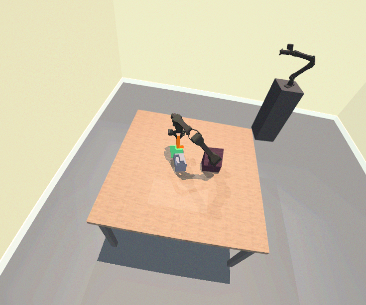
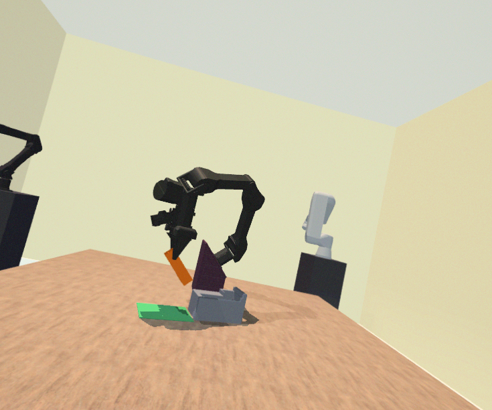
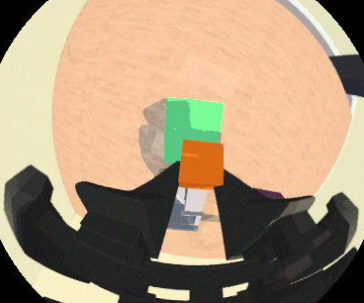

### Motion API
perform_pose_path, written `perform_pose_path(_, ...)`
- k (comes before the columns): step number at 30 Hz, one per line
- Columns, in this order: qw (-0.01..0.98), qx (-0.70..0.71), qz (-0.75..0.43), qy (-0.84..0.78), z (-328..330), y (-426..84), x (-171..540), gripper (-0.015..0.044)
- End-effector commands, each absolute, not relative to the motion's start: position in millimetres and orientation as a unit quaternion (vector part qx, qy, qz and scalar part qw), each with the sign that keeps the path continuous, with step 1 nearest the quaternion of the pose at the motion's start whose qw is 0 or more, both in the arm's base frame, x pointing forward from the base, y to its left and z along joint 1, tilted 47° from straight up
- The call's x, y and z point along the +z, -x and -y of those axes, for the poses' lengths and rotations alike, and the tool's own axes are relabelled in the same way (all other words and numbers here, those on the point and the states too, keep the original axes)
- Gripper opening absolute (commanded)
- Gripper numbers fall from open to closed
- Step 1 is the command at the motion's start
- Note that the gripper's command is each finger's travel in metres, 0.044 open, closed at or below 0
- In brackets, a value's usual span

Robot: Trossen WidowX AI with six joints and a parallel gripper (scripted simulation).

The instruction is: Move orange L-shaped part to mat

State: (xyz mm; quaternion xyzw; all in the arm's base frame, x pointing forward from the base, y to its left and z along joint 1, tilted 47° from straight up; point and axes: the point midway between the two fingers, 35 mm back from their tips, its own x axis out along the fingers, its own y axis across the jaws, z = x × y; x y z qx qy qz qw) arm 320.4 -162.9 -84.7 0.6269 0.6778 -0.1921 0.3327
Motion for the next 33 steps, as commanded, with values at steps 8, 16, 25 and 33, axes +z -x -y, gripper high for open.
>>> perform_pose_path(8, 0.336, -0.191, -0.679, -0.624, 165.1, -322.7, -93.8, 0.0000)
perform_pose_path(16, 0.336, -0.191, -0.679, -0.624, 156.0, -322.9, -102.6, 0.0000)
perform_pose_path(25, 0.336, -0.191, -0.679, -0.624, 145.3, -322.9, -112.7, 0.0000)
perform_pose_path(33, 0.336, -0.190, -0.679, -0.624, 135.8, -323.0, -121.7, 0.0000)
